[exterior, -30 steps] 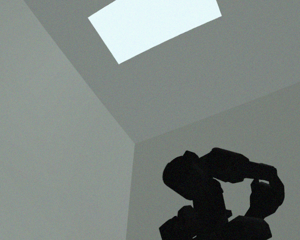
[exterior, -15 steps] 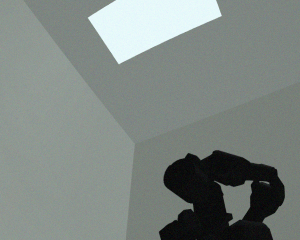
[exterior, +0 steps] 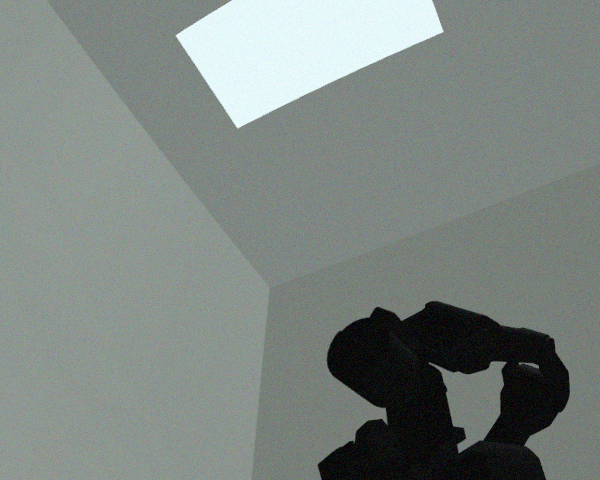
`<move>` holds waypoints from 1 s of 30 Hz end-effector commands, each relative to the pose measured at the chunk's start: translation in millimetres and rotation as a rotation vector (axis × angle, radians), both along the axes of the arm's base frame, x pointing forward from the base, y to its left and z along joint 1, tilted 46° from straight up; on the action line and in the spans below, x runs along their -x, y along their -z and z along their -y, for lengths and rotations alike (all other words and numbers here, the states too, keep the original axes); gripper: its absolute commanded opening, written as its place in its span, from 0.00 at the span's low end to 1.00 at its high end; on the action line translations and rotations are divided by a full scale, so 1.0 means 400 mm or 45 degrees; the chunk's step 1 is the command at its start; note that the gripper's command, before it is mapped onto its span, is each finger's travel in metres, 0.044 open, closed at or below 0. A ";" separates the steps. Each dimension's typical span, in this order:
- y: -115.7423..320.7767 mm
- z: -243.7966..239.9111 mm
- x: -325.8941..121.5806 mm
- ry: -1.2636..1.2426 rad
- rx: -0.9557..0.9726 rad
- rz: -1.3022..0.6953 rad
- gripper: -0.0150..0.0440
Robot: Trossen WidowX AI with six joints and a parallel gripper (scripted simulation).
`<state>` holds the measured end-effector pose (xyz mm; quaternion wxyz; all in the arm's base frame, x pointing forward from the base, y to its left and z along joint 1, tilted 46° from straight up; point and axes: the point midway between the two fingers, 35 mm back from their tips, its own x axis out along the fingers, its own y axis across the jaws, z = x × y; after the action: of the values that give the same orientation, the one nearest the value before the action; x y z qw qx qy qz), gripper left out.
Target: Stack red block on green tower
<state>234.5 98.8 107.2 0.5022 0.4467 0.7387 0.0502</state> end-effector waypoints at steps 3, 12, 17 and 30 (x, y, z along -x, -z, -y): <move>0.000 0.001 0.000 0.003 0.000 -0.003 0.30; 0.000 0.001 0.000 0.003 0.000 -0.003 0.70; 0.000 0.001 0.000 0.003 0.000 -0.003 0.92; 0.000 0.001 0.000 0.003 0.000 -0.003 1.00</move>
<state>234.3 98.4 107.6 0.5013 0.4474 0.7390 0.0492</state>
